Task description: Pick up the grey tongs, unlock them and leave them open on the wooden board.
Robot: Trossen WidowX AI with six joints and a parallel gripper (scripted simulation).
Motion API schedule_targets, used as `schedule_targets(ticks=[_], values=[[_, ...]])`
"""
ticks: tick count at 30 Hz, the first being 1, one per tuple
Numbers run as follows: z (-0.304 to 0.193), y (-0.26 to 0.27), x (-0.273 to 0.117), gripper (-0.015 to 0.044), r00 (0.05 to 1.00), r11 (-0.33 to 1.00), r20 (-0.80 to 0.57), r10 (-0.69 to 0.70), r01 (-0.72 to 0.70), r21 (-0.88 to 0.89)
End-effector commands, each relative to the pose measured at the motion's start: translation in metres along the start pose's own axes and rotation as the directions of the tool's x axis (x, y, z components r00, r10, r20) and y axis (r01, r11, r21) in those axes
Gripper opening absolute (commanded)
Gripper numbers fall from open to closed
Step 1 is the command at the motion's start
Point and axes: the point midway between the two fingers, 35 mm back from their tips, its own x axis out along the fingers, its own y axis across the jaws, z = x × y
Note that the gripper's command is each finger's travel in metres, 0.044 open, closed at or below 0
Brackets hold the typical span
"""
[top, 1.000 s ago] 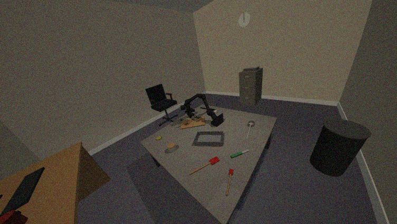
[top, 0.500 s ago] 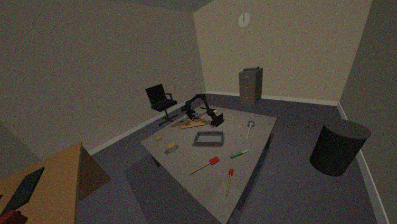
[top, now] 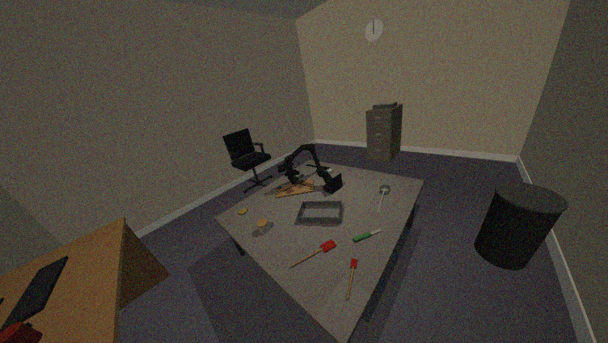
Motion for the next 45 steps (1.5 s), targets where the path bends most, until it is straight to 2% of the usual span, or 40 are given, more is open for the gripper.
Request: schedule_targets(ticks=[1, 21, 22, 30, 45], values=[[0.0, 0.0, 0.0, -0.0097, 1.0, 1.0, 0.0, 0.0, 0.0, 0.0], [0.0, 0.0, 0.0, 0.0428, 1.0, 1.0, 0.0, 0.0, 0.0, 0.0], [0.0, 0.0, 0.0, 0.044, 1.0, 1.0, 0.0, 0.0, 0.0, 0.0], [-0.018, 0.005, -0.011, 0.044, 1.0, 1.0, -0.012, -0.001, 0.001, -0.012], [-0.128, 0.004, -0.094, 0.044, 0.996, 0.997, -0.085, 0.011, -0.017, -0.079]])
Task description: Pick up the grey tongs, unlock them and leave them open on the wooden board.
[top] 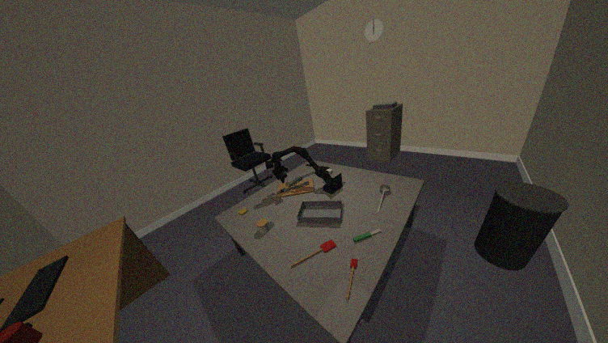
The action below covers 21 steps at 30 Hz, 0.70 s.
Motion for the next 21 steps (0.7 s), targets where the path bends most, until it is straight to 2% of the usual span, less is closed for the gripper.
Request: schedule_targets(ticks=[1, 9, 14, 21], values=[[-0.032, -0.006, -0.022, 0.044, 1.0, 1.0, -0.021, 0.01, -0.01, -0.018], [-0.044, -0.011, -0.035, 0.044, 0.999, 1.0, -0.037, 0.016, -0.017, -0.023], [-0.032, -0.013, -0.066, 0.044, 0.993, 0.999, -0.116, 0.031, -0.034, -0.023], [-0.032, -0.013, -0.068, 0.044, 0.992, 0.999, -0.121, 0.032, -0.035, -0.023]])
